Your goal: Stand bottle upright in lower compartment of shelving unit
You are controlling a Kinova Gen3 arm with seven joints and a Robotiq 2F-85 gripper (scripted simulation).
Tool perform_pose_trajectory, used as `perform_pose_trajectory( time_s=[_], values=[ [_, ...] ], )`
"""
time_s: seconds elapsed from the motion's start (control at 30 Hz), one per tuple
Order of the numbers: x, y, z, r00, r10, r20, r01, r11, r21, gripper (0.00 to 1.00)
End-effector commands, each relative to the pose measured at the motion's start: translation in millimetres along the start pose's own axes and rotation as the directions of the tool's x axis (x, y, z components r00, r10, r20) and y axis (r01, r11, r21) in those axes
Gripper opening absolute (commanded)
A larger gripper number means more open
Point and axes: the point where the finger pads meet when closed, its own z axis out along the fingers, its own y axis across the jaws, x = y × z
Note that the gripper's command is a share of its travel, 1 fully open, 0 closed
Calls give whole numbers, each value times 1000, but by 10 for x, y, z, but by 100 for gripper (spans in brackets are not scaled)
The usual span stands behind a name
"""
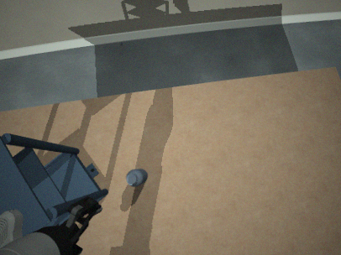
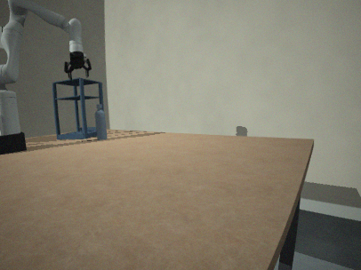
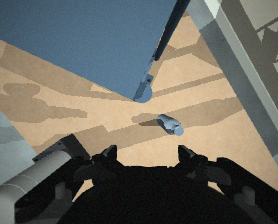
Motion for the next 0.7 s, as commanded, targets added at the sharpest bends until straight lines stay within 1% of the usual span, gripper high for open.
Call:
perform_pose_trajectory(
  time_s=[0.0,0.07,0.1,0.43,0.47,0.67],
  values=[
    [-15,13,5,1000,5,3,-5,1000,0,100],
    [-15,13,5,1000,5,3,-5,1000,0,100],
    [-26,90,28,999,35,-2,-35,999,5,100],
    [-26,90,28,999,35,-2,-35,999,5,100],
    [-31,160,45,998,67,-7,-66,998,12,100],
    [-31,160,45,998,67,-7,-66,998,12,100]
  ],
)
